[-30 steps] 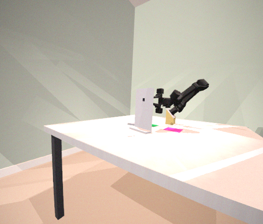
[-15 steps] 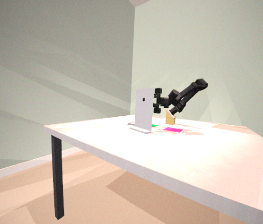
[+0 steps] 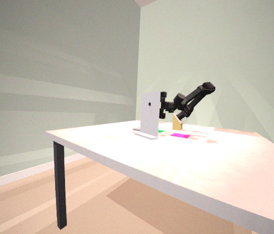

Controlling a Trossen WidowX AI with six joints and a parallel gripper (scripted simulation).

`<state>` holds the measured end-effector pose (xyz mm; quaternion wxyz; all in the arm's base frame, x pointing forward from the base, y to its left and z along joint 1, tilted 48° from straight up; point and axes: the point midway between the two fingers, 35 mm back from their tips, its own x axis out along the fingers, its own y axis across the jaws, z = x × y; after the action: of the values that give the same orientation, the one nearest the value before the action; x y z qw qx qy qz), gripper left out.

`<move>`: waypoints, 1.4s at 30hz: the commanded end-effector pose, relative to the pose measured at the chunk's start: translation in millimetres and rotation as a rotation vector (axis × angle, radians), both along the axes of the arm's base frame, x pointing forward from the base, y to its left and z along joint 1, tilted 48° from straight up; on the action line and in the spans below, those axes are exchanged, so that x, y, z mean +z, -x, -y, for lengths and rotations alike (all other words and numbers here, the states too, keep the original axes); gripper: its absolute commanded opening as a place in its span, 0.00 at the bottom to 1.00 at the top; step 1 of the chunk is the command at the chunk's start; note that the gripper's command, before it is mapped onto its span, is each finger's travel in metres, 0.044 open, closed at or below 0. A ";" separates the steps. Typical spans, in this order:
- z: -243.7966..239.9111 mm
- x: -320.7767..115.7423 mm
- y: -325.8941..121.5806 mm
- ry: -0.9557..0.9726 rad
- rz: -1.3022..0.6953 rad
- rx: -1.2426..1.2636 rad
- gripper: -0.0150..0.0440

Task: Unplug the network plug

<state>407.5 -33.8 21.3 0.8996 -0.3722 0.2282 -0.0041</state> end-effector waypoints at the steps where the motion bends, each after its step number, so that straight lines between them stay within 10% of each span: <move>1: 0.7 -0.3 -2.8 0.000 0.001 -0.005 0.51; 23: 0.7 -0.3 -2.8 0.000 0.001 -0.005 0.26; 42: 0.2 1.9 5.5 0.000 0.000 -0.005 0.25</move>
<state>404.4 -34.1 22.8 0.8993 -0.3728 0.2286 -0.0064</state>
